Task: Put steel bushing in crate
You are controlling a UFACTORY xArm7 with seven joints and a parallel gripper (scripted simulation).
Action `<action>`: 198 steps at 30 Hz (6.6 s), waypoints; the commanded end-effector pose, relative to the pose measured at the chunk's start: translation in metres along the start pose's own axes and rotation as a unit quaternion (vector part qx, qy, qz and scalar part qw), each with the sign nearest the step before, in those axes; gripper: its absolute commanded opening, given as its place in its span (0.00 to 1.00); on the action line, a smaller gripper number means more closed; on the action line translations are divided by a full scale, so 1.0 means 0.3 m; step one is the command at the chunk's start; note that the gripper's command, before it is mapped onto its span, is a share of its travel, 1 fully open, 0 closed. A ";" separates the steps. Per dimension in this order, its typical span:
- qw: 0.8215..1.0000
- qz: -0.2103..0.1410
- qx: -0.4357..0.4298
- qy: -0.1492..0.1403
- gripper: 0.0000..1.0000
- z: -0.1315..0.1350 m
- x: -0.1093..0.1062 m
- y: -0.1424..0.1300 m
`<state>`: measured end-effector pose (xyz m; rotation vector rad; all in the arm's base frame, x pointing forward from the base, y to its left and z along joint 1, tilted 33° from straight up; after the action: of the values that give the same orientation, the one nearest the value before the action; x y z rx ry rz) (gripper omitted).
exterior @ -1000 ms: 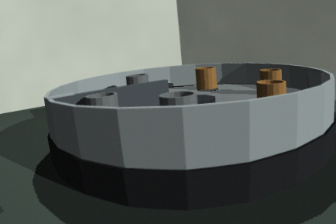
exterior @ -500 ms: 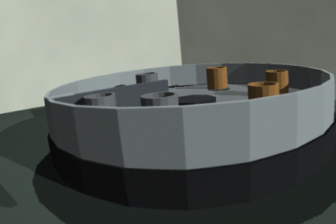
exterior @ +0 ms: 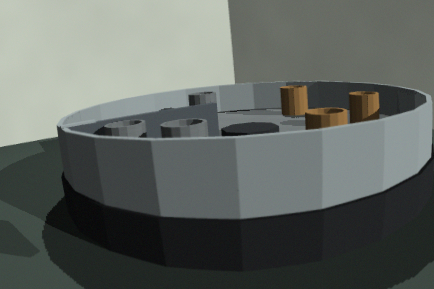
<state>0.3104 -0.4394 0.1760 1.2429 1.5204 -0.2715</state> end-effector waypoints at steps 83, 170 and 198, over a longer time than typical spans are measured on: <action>0.876 -0.334 -0.198 -0.286 1.00 -0.075 -0.283 0.482; 0.565 -0.448 -0.504 -0.475 1.00 -0.506 -0.218 1.201; 0.514 -0.449 -0.549 -0.483 1.00 -0.596 -0.158 1.279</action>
<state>0.5056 -0.1749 0.4434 -0.7931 0.7792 -0.4347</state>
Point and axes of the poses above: the point where the finger pads meet when closed, its own x axis out along the fingers, its own z axis across the jaws, y = z × x, the point moved 7 cm from there along -x, back along the fingers, and after that the axes turned 13 degrees about -x, right-handed, at the moved point
